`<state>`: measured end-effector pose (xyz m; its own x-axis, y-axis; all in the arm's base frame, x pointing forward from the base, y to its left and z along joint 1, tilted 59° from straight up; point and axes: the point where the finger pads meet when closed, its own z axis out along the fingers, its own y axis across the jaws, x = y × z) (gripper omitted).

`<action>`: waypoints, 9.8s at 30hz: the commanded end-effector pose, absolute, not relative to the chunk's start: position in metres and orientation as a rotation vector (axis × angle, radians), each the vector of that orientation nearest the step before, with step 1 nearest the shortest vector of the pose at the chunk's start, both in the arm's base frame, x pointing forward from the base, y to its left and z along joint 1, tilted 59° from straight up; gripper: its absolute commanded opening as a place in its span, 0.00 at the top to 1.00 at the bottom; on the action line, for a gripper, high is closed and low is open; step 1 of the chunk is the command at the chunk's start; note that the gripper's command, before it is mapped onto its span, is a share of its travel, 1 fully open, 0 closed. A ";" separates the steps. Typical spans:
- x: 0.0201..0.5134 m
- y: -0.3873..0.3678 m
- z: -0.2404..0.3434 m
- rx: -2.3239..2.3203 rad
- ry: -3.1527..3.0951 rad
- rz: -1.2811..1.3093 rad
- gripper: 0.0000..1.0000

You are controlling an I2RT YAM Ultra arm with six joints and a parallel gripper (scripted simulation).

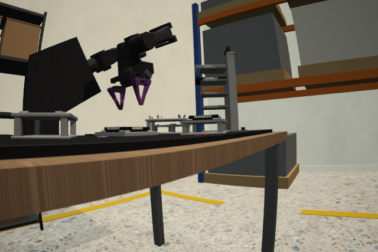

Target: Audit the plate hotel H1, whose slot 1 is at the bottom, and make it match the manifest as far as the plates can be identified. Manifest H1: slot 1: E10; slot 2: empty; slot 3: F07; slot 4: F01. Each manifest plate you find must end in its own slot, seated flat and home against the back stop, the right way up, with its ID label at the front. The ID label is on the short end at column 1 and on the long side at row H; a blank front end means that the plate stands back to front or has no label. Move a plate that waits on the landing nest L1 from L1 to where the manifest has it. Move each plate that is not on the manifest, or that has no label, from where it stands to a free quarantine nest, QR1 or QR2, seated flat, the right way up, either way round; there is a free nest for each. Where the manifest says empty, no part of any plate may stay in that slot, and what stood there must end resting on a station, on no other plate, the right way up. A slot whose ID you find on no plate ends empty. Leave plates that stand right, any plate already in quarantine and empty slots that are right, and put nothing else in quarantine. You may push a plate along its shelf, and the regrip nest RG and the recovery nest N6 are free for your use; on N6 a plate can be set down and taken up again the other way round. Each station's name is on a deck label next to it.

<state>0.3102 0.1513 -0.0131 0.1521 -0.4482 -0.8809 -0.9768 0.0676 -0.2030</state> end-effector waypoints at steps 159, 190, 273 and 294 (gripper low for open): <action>0.309 0.178 -0.039 -1.715 1.341 0.635 0.14; 0.307 0.156 -0.025 -1.716 1.341 0.635 0.14; 0.289 0.017 0.059 -1.720 1.340 0.642 0.14; 0.289 0.025 0.073 -1.671 1.417 0.689 0.14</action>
<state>0.2953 0.0745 0.0274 0.1472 -0.5231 -0.8395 -0.9850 -0.0007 -0.1723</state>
